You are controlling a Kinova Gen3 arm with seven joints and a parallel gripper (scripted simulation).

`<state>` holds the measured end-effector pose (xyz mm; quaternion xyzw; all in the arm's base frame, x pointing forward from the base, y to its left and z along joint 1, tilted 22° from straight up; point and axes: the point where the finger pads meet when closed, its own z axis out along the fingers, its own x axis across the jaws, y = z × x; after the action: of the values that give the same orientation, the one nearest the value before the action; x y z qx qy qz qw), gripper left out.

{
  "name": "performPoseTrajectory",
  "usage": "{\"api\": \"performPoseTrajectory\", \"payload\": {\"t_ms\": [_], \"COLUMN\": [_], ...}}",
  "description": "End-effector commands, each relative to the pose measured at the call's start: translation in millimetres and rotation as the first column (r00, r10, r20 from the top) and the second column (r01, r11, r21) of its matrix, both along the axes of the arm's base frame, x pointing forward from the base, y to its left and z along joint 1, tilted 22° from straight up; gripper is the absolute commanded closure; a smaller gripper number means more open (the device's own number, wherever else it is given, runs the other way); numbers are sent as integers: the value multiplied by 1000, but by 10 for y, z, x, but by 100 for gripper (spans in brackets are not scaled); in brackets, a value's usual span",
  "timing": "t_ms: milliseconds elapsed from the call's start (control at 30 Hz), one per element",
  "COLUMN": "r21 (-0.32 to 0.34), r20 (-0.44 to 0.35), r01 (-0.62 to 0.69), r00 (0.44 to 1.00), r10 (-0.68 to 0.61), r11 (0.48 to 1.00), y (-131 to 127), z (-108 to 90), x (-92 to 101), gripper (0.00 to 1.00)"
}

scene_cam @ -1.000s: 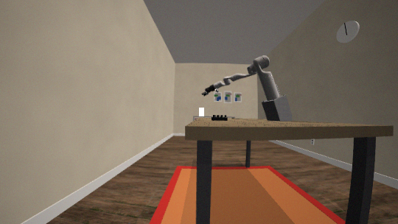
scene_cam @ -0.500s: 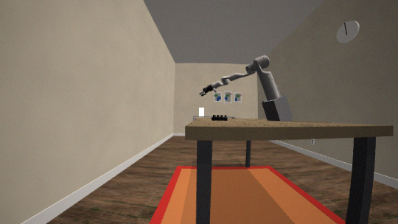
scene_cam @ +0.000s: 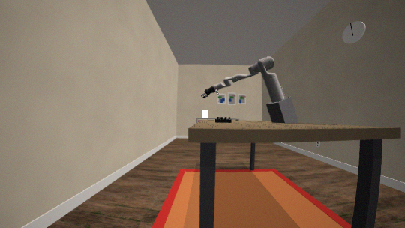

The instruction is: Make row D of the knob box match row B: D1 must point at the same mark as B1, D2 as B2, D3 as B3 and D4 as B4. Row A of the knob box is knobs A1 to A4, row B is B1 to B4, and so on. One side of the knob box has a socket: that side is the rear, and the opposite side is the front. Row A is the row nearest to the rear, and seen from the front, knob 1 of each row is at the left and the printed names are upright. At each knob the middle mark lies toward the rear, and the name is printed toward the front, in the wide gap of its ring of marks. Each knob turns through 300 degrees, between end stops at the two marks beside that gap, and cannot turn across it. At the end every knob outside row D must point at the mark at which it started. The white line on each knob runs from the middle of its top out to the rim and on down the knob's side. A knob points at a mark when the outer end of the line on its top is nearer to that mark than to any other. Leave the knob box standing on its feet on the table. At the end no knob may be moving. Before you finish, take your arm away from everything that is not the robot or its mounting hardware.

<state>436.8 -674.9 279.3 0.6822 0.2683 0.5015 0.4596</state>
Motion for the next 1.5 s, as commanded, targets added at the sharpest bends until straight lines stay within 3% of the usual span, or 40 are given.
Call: {"api": "performPoseTrajectory", "payload": {"t_ms": [0, 200, 267, 500, 567, 800, 867, 1100, 1133, 1433, 1467], "r21": [32, 32, 75, 75, 119, 119, 165, 165, 192, 211, 238], "r20": [7, 8, 16, 17, 24, 24, 30, 31, 33, 36, 37], "r01": [-22, -22, -42, -45, -63, -66, -82, -88, -94, -109, -111], "r00": [1000, 1000, 999, 999, 998, 998, 996, 996, 996, 994, 994], "r10": [21, 22, 41, 43, 60, 63, 78, 84, 89, 104, 105], "r11": [999, 999, 996, 996, 991, 991, 983, 982, 977, 971, 965], "y": [173, 169, 357, 358, 547, 551, 743, 755, 864, 963, 1066], "z": [47, 51, 69, 73, 85, 89, 94, 101, 97, 105, 97], "x": [172, 170, 336, 335, 493, 493, 643, 645, 730, 788, 866], "gripper": [0, 0, 0, 0, 0, 0, 0, 0, 0, 0, 0]}}
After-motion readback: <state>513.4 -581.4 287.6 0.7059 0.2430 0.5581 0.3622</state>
